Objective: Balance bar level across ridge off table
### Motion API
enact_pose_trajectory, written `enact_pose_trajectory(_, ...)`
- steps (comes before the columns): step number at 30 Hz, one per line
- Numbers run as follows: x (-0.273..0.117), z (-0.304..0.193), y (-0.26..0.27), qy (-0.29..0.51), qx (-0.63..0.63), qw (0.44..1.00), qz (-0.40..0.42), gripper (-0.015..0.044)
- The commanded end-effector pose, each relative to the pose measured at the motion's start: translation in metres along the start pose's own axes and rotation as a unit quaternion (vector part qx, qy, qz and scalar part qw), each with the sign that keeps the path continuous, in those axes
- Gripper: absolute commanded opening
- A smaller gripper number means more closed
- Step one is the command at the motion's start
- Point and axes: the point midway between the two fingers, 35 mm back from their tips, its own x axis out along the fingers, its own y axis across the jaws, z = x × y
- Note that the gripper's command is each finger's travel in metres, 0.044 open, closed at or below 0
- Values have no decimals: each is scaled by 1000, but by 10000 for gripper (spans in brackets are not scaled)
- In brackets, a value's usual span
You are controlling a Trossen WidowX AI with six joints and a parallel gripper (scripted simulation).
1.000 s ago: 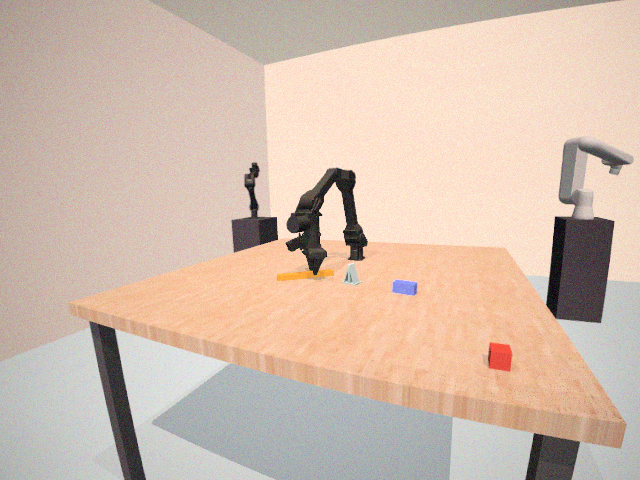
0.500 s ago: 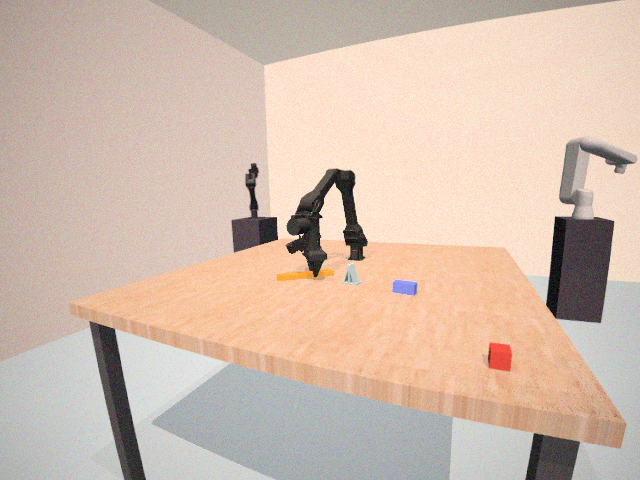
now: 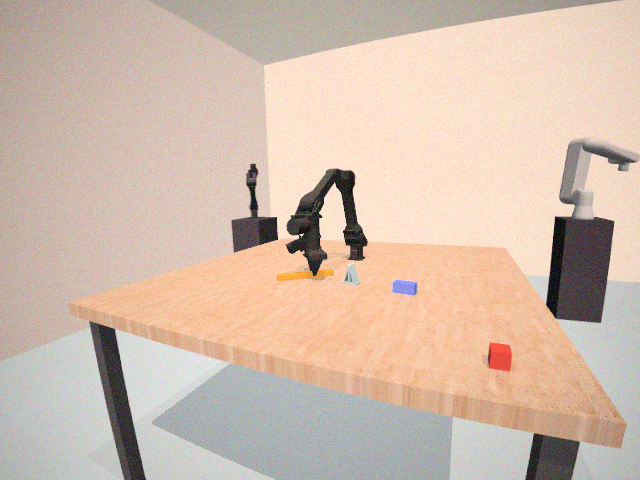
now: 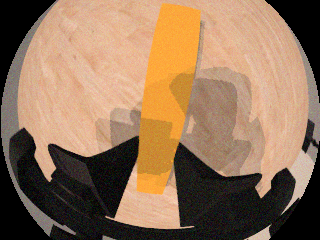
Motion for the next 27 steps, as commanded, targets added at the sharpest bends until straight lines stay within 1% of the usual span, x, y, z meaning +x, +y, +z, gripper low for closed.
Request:
enact_pose_trajectory(1,-6,1,1,0,0,1000,0,13)
enact_pose_trajectory(2,-8,1,1,0,0,1000,0,0)
enact_pose_trajectory(27,-72,4,4,-1,-2,1000,0,0)
